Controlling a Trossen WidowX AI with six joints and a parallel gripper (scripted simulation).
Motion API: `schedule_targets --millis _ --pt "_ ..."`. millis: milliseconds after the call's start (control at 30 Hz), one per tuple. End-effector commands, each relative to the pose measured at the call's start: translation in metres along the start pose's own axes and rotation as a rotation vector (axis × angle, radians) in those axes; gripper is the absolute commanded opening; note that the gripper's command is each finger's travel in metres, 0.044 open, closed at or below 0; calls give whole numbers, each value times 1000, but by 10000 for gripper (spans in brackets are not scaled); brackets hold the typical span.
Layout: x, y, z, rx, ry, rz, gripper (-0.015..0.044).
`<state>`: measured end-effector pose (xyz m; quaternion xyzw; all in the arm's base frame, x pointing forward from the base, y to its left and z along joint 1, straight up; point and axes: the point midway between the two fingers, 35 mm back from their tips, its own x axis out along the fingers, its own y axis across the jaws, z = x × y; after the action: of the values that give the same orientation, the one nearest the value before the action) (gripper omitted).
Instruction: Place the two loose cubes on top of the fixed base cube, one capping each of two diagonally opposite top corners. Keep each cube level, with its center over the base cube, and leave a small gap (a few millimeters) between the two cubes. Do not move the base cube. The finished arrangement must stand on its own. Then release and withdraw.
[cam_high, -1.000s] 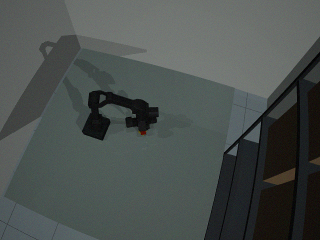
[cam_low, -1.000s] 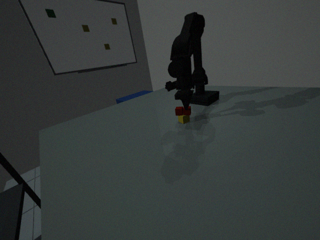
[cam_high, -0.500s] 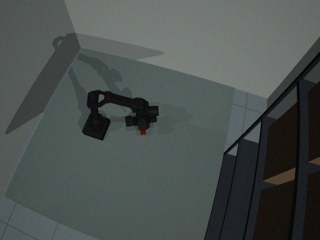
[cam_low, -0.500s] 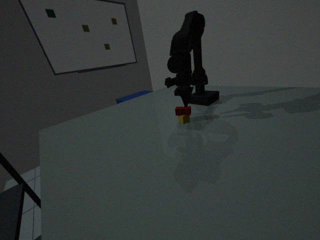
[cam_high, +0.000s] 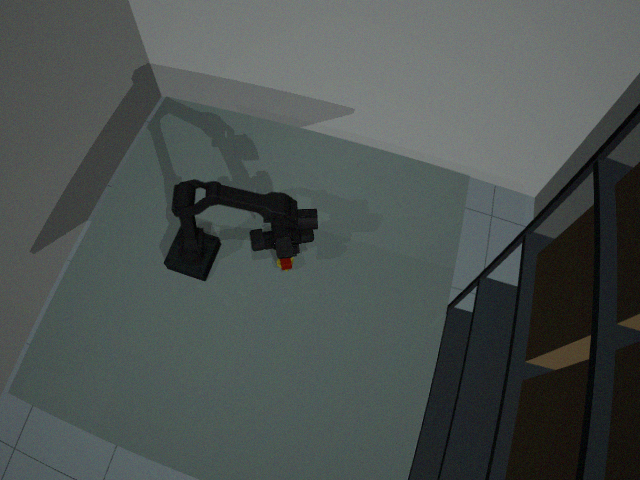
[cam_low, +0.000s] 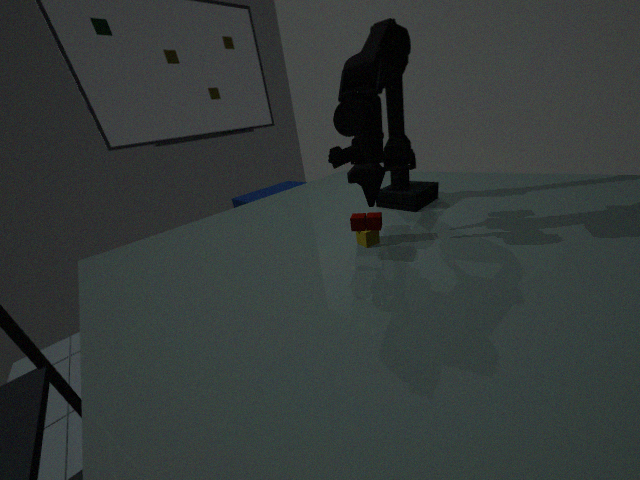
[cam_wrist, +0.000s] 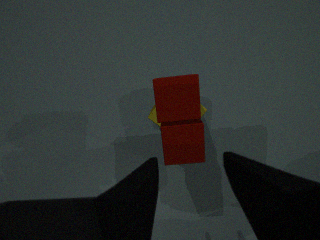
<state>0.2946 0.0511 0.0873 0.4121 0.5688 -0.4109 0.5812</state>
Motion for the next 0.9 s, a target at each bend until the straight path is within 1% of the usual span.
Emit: schedule_targets --millis 0,433,667,867 --pt "-8 2 0 0 -1 8 205" --pt "-23 2 0 0 -1 8 205" --pt "-23 2 0 0 -1 8 205" --pt "-26 0 0 0 0 3 362"
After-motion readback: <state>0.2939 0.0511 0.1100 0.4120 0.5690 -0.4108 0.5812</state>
